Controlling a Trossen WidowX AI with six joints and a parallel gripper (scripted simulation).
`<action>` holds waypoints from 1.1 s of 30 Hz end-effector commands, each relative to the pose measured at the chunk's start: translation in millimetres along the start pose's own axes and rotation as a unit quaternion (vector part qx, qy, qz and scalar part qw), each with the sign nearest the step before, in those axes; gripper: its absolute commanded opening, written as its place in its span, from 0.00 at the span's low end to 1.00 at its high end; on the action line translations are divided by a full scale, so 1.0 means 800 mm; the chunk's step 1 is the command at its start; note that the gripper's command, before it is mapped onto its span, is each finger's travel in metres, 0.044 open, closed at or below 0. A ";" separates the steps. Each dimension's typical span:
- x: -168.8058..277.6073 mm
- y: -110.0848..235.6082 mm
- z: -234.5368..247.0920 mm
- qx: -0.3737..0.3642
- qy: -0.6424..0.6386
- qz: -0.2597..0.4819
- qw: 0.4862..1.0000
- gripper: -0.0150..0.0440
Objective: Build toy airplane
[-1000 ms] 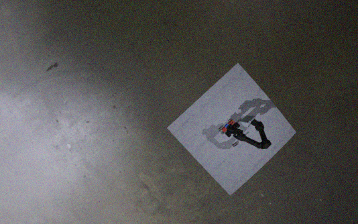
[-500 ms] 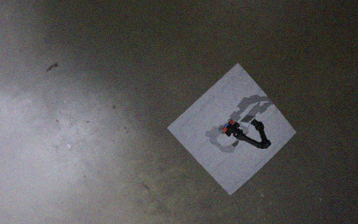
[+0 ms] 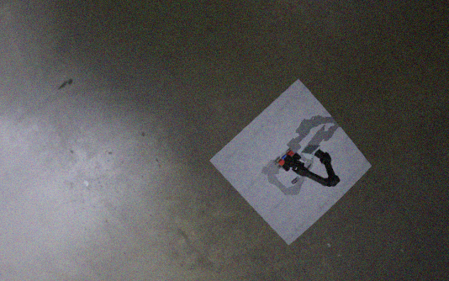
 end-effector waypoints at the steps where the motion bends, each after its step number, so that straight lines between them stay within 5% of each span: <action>1: -0.001 -0.001 -0.002 0.002 -0.003 0.000 1.000 0.58; 33: -0.001 -0.052 -0.002 0.001 -0.003 0.001 1.000 0.58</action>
Point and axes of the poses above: the point midway between the two fingers, 35 mm back from their tips, its own y axis back along the fingers, its own z axis across the jaws, x = y × z, the point moved 4 cm from there along y, back along the fingers, and after that the axes turned 12 degrees about y, right-handed, at the moved point
